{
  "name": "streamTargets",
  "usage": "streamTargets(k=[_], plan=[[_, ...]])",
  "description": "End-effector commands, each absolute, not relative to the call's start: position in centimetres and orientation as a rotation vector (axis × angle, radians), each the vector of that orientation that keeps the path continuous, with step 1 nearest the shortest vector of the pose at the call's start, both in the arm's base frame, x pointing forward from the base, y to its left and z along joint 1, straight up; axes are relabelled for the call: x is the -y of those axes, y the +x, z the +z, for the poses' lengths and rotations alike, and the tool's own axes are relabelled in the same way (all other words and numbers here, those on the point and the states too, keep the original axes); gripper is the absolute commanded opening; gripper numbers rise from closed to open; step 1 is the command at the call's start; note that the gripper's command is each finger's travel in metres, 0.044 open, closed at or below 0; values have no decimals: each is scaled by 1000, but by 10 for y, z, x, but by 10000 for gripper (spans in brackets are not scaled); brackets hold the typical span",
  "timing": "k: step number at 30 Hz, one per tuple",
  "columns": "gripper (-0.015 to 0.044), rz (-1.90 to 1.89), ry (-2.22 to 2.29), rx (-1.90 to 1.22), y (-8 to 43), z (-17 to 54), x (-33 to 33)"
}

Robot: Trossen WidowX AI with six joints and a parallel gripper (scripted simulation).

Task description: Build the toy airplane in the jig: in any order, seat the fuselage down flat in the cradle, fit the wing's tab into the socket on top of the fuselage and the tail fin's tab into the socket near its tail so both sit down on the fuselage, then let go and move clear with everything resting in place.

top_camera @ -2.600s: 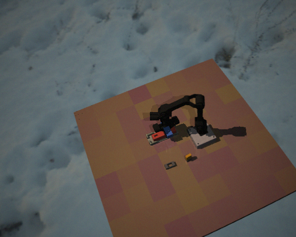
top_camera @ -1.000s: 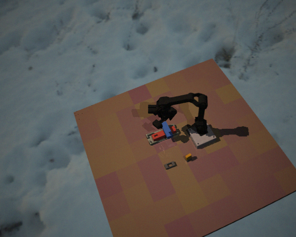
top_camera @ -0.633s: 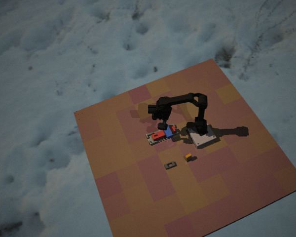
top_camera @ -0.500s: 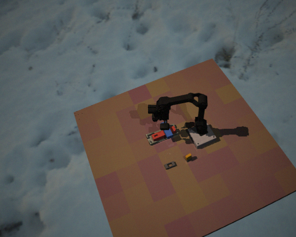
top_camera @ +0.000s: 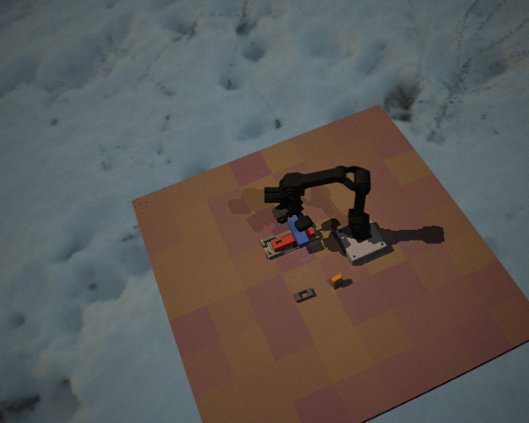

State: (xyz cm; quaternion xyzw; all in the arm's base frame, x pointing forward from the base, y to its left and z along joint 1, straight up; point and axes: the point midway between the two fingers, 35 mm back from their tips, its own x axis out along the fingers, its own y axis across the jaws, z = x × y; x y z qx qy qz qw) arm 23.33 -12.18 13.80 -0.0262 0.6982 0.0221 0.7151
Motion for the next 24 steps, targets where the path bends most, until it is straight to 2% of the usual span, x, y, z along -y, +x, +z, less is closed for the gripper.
streamTargets(k=[1,12,24], plan=[[440,62,-75,-1542,235,138,121],[440,53,-54,-1533,248,137,-2],[440,83,-56,-1545,189,138,-128]])
